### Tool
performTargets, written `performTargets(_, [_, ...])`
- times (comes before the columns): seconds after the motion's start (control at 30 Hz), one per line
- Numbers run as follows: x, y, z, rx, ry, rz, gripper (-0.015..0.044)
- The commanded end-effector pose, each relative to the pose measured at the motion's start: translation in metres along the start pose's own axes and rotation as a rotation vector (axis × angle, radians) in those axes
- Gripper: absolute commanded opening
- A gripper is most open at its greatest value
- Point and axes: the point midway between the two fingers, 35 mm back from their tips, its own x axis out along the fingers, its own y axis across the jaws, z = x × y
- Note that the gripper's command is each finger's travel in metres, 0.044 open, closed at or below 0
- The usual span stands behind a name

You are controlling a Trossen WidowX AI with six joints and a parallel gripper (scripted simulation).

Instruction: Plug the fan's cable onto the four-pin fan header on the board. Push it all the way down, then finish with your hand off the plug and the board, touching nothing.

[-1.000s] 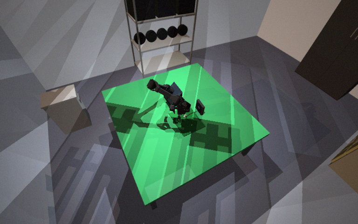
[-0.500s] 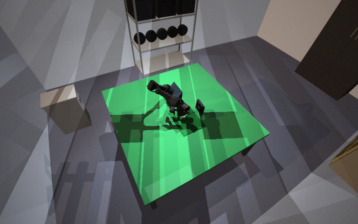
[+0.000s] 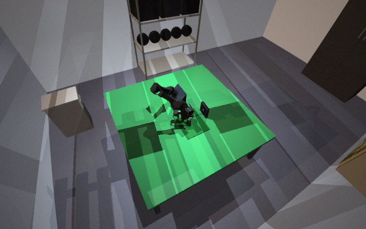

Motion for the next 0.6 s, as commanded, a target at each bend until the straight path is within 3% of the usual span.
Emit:
performTargets(0.0, [-0.0003, 0.0, 0.0004, 0.001, -0.001, 0.001, 0.0335])
performTargets(0.43, [-0.0003, 0.0, 0.0004, 0.001, -0.001, 0.001, 0.0])
performTargets(0.57, [-0.003, 0.0003, 0.0005, 0.001, 0.0, 0.001, 0.0])
